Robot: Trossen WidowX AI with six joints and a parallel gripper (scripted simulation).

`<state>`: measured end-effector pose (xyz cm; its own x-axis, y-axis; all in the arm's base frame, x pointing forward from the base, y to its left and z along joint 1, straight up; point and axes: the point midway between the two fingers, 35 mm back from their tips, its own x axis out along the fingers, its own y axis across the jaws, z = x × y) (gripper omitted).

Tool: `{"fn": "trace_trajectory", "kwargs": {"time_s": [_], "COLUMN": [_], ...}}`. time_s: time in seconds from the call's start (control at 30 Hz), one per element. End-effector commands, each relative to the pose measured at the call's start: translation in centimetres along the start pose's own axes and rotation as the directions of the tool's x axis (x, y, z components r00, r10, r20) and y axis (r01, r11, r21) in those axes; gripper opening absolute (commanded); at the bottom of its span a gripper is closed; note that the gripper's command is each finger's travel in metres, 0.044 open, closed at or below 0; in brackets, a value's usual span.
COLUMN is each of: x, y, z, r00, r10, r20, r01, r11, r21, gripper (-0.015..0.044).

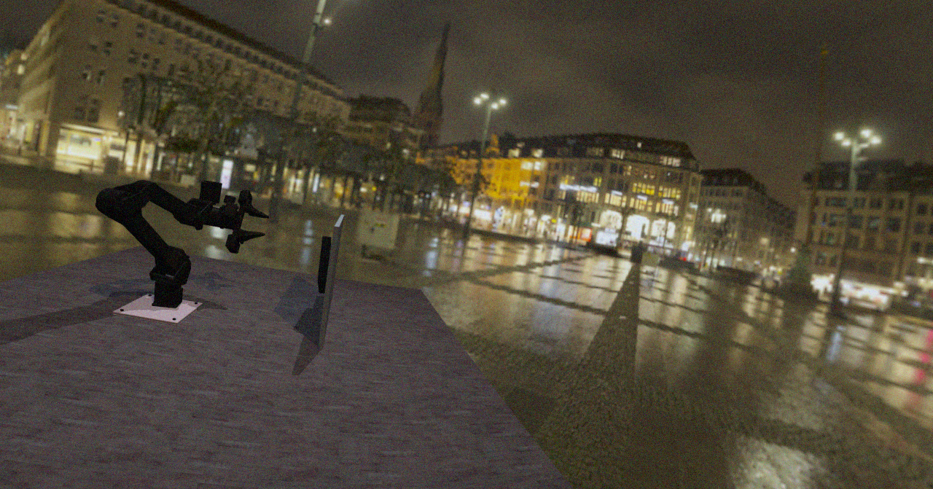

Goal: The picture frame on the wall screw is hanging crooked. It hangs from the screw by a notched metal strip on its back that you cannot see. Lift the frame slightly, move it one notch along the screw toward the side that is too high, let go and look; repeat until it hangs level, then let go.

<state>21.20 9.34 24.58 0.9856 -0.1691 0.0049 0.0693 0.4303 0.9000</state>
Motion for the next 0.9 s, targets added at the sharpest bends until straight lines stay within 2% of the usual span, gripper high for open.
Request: {"fn": "trace_trajectory", "kwargs": {"time_s": [0.0,0.87], "x": [0.0,0.52], "y": [-0.06,-0.09], "z": [0.06,-0.31], "r00": [1.0,1.0], "r10": [-0.003,0.0], "r20": [0.005,0.001], "r01": [0.003,0.0], "r11": [1.0,1.0], "r21": [0.004,0.0], "gripper": [0.026,0.026]}}
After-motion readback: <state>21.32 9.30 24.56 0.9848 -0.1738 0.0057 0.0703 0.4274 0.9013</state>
